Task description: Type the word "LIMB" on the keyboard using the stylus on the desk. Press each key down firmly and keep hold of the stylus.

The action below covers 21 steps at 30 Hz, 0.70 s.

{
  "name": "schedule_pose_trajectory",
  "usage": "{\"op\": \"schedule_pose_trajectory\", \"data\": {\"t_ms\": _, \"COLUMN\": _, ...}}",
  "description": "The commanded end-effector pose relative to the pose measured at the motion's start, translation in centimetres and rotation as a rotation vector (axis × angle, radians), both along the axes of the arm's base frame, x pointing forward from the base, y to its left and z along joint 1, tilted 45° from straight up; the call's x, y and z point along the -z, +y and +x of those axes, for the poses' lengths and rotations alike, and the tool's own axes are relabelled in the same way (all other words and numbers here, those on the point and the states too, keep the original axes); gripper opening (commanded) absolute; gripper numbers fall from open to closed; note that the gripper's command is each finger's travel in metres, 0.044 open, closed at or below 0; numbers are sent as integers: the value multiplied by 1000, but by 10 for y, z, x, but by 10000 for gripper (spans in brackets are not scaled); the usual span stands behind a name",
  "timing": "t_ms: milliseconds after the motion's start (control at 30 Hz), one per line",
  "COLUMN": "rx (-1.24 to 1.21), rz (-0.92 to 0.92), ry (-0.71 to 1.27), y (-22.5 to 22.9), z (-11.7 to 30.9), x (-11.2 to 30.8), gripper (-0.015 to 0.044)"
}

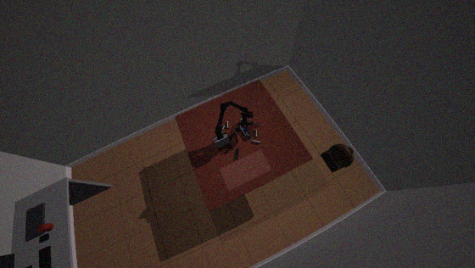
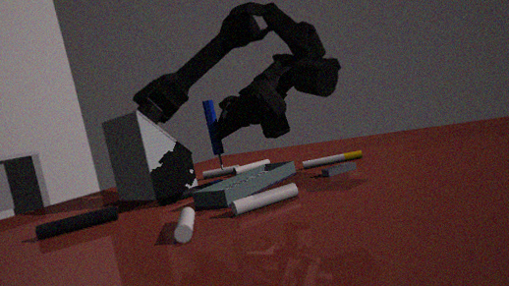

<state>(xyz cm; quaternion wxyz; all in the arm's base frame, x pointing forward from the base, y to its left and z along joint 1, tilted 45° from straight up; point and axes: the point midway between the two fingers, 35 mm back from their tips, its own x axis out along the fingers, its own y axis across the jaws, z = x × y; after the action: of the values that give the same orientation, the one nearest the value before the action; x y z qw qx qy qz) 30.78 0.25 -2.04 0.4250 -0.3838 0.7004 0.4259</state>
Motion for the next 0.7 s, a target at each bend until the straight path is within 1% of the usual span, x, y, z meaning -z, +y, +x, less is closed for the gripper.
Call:
{"op": "schedule_pose_trajectory", "data": {"t_ms": 0, "rx": -2, "rz": -2, "ry": 6, "y": 9, "z": -2, "x": 11, "gripper": 0}}
{"op": "schedule_pose_trajectory", "data": {"t_ms": 233, "rx": -2, "rz": -2, "ry": 6, "y": 10, "z": -2, "x": 12, "gripper": 0}}
{"op": "schedule_pose_trajectory", "data": {"t_ms": 333, "rx": -2, "rz": -2, "ry": 6, "y": 11, "z": 0, "x": 14, "gripper": 79}}
{"op": "schedule_pose_trajectory", "data": {"t_ms": 667, "rx": -2, "rz": -2, "ry": 6, "y": 11, "z": 0, "x": 14, "gripper": 81}}
